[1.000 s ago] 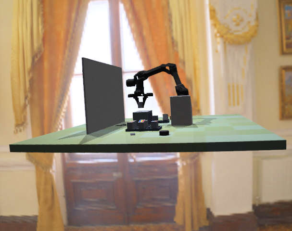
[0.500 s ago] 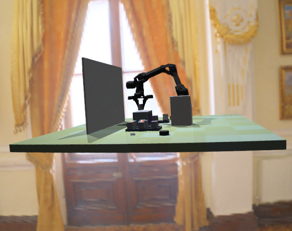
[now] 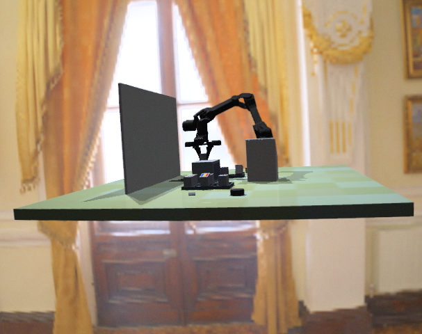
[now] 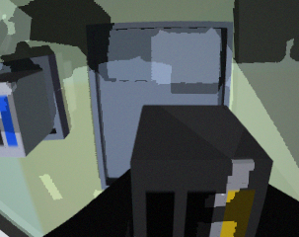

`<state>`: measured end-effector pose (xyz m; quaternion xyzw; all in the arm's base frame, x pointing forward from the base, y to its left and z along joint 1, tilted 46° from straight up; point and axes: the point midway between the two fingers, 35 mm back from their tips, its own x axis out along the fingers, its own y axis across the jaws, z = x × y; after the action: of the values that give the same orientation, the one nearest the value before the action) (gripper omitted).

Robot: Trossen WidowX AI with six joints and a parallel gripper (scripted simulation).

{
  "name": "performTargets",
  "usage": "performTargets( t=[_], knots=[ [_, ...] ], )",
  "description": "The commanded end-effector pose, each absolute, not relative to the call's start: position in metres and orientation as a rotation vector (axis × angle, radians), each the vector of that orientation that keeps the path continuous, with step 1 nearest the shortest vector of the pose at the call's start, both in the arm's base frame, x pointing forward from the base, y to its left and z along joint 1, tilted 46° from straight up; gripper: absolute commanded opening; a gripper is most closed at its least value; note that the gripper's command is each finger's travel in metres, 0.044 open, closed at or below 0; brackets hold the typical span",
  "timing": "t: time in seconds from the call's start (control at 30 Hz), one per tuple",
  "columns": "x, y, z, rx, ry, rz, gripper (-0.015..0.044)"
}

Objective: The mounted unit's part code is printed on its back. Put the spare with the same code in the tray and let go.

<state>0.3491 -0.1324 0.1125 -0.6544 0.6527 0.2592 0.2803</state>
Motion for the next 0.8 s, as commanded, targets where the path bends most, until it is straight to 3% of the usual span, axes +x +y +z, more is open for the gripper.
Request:
performTargets(
  t=[0.0, 0.77],
  knots=[
    [0.349, -0.135, 0.109, -1.757, 1.747, 0.703, 0.0000],
    [0.348, -0.152, 0.093, -1.759, 1.748, 0.701, 0.0000]
  ],
)
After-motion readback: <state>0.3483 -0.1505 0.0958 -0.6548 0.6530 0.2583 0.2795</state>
